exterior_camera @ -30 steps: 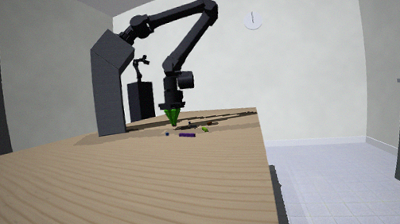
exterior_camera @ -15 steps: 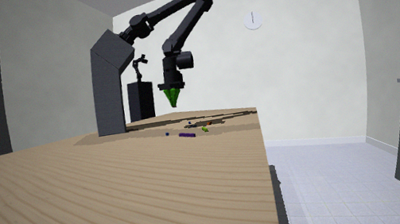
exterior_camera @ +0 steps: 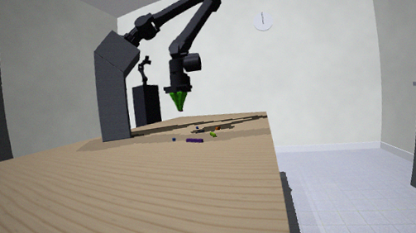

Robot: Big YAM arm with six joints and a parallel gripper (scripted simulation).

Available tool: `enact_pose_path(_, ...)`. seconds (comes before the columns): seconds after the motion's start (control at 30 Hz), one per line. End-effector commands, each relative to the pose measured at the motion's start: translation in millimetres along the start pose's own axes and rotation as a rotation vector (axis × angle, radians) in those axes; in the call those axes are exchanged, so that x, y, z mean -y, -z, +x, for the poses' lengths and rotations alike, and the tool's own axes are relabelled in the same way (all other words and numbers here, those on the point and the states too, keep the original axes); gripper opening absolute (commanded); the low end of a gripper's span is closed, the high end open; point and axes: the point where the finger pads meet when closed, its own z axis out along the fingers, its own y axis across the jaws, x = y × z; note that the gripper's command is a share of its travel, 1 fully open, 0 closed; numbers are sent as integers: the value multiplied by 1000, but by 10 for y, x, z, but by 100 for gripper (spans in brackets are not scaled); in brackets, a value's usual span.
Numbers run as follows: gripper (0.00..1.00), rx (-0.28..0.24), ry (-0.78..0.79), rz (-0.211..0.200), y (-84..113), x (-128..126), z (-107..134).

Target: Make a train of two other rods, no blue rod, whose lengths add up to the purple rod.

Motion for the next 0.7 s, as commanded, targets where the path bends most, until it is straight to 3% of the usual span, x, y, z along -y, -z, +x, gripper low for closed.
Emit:
enact_pose_path(0.0,4,9,-85,6,17,113,-149)
enact_pose_path(0.13,4,9,-241,5,13,174,-279)
enact_pose_path(0.33,4,6,-310,-6,30,127,-331)
enact_pose_path(0.57,4,10,-519,4,15,274,-519)
enact_pose_path(0.67,4,8,-522,-2,24,234,-515)
